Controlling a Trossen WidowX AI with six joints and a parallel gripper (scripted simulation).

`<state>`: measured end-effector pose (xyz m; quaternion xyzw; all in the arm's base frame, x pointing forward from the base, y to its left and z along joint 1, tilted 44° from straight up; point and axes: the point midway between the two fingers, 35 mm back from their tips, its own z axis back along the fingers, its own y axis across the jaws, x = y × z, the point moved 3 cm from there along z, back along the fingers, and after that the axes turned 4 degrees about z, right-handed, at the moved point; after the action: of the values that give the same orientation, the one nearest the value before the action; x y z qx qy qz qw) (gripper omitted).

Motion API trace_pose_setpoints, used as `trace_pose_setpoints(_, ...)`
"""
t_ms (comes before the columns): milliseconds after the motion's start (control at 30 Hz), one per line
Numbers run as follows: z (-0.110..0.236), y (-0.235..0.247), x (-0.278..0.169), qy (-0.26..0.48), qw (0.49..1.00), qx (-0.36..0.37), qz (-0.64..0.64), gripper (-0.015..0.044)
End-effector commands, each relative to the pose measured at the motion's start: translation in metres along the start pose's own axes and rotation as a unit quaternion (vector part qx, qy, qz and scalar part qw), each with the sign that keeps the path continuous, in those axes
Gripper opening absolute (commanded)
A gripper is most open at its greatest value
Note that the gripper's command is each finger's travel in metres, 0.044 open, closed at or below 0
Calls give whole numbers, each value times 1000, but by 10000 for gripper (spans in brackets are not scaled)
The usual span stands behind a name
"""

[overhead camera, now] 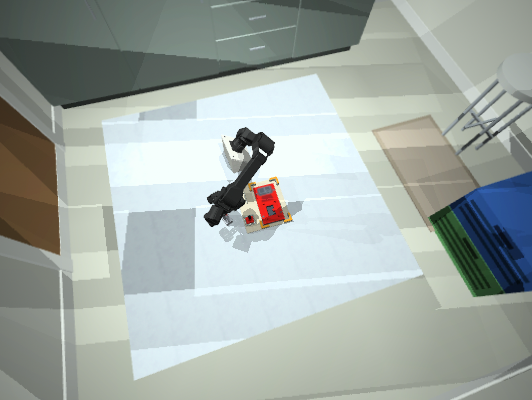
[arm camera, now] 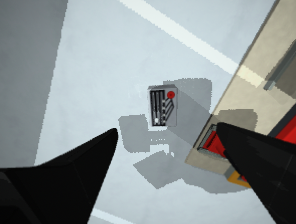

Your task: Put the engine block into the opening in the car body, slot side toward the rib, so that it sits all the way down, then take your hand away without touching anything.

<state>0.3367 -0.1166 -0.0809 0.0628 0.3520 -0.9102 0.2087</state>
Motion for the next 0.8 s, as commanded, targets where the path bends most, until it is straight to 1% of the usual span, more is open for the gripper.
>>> trace_pose_setpoints(0, -11, 0, 5, -2, 1000, -8, -8, 440)
trace_pose_setpoints(100, -13, 0, 5, -2, 1000, -8, -8, 440)
trace_pose_setpoints(200, -27, -1, 5, -2, 1000, -8, -7, 440)
trace_pose_setpoints(500, -27, 0, 5, -2, 1000, -8, -7, 440)
trace_pose_setpoints(767, -39, 0, 5, -2, 1000, -8, -7, 440)
